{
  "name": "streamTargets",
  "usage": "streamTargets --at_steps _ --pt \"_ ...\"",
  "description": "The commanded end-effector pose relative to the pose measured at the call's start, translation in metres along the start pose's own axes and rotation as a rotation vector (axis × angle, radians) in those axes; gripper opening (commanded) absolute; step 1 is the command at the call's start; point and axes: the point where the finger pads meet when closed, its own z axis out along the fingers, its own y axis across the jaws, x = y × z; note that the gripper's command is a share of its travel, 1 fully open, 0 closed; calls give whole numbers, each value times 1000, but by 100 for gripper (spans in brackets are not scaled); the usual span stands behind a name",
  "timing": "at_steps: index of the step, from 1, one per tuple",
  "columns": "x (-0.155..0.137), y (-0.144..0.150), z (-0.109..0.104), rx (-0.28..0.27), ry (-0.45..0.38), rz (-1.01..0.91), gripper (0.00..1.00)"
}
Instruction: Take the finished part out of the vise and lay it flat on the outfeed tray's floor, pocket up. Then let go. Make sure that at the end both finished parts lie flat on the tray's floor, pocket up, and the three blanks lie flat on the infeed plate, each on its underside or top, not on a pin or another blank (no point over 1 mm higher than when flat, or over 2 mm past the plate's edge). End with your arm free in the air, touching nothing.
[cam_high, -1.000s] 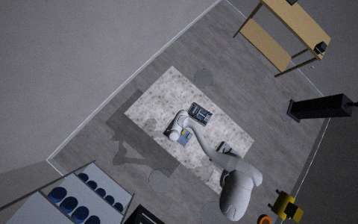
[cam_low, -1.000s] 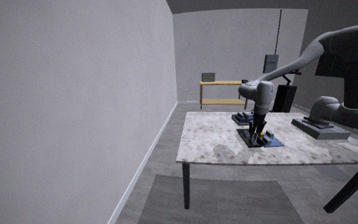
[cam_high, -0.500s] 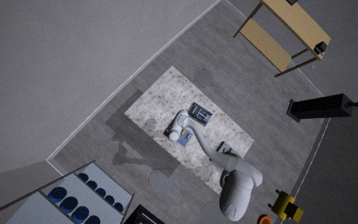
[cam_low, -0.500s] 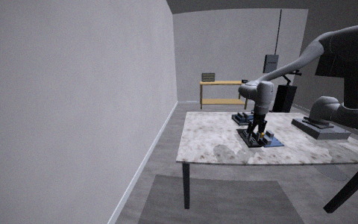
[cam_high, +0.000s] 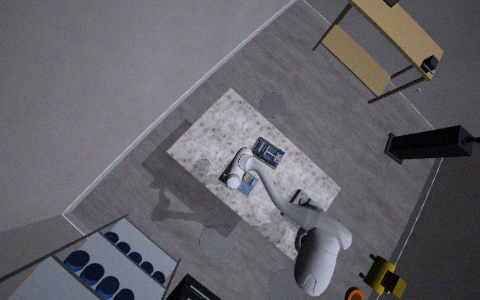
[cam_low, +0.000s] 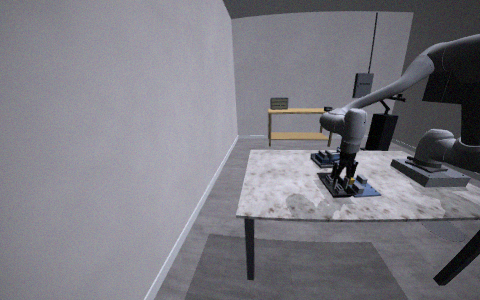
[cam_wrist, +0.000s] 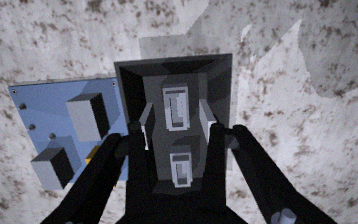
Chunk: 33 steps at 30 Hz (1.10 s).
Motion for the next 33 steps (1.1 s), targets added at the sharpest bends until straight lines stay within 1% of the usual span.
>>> streamTargets --at_steps 1,9,15,17,23,32,33 --pt "0 0 0 0 0 0 40" --pt "0 0 -2 0 0 0 40" --pt "0 0 -13 0 0 0 40" --pt "0 0 -13 0 0 0 40" --pt "0 0 -38 0 0 0 40" --pt "0 0 -91 0 0 0 40" --pt "0 0 -91 0 0 0 40"
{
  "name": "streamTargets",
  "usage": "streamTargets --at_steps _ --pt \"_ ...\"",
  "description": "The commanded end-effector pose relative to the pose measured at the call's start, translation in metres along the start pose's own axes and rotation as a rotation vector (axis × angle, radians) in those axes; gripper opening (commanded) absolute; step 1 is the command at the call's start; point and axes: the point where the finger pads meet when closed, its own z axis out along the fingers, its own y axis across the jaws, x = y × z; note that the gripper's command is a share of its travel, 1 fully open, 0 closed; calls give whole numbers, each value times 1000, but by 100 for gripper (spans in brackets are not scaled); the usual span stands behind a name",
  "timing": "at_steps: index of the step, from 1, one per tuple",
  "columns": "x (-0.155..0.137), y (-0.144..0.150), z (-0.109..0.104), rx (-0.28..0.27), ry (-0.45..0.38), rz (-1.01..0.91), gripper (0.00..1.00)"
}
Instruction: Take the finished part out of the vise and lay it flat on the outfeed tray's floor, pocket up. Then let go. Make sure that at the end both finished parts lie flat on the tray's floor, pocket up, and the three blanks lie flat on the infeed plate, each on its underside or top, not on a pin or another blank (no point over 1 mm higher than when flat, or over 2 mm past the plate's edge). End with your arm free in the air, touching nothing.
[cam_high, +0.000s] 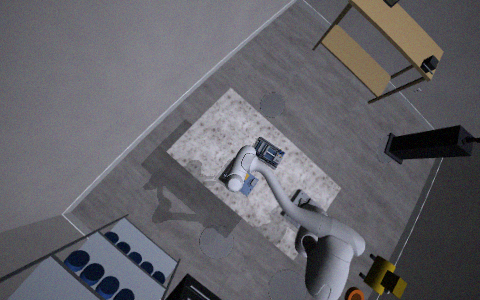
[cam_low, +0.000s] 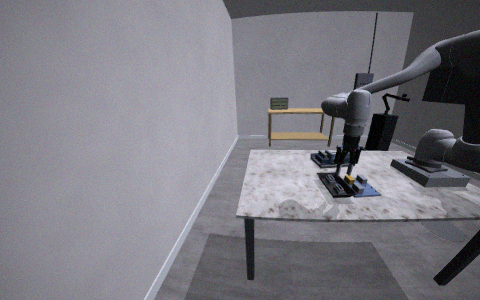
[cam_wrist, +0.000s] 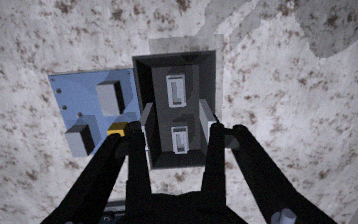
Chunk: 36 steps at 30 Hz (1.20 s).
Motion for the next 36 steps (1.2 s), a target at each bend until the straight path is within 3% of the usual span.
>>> streamTargets --at_steps 1,11,22,23,36 --pt "0 0 -4 0 0 0 40" --pt "0 0 -49 0 0 0 40" --pt "0 0 -57 0 0 0 40" --pt "0 0 -57 0 0 0 0" --pt "0 0 -57 0 0 0 0"
